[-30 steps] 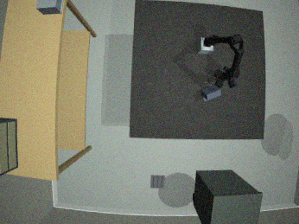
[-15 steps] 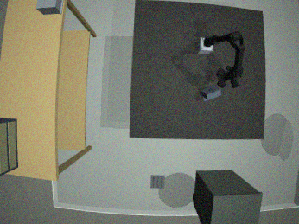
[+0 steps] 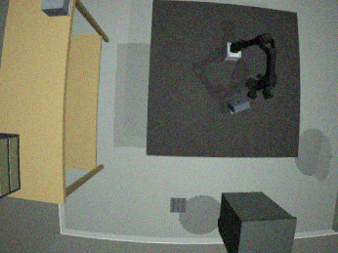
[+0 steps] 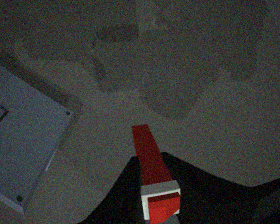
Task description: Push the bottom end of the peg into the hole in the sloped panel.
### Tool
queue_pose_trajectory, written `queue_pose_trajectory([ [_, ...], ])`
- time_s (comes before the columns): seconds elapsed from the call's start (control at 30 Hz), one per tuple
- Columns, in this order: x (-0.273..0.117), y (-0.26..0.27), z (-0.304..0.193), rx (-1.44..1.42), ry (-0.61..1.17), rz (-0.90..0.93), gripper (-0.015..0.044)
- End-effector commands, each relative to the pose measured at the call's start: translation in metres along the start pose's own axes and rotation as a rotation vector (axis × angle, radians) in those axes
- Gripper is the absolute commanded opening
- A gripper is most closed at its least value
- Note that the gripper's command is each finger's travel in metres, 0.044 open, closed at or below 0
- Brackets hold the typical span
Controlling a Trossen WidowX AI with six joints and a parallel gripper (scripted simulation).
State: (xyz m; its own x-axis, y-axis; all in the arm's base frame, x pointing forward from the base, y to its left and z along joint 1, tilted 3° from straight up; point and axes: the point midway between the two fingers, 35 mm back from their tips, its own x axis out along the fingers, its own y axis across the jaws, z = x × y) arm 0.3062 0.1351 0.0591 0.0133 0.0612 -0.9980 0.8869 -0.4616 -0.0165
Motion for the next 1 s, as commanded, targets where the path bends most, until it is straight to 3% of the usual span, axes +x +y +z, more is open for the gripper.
queue_pose_trajectory([
  [0.0,0.001,0.001,0.001,-0.026,0.016,-0.004,0.0],
  [0.97,0.011,0.016,0.011,-0.243,0.126,0.032,0.0],
])
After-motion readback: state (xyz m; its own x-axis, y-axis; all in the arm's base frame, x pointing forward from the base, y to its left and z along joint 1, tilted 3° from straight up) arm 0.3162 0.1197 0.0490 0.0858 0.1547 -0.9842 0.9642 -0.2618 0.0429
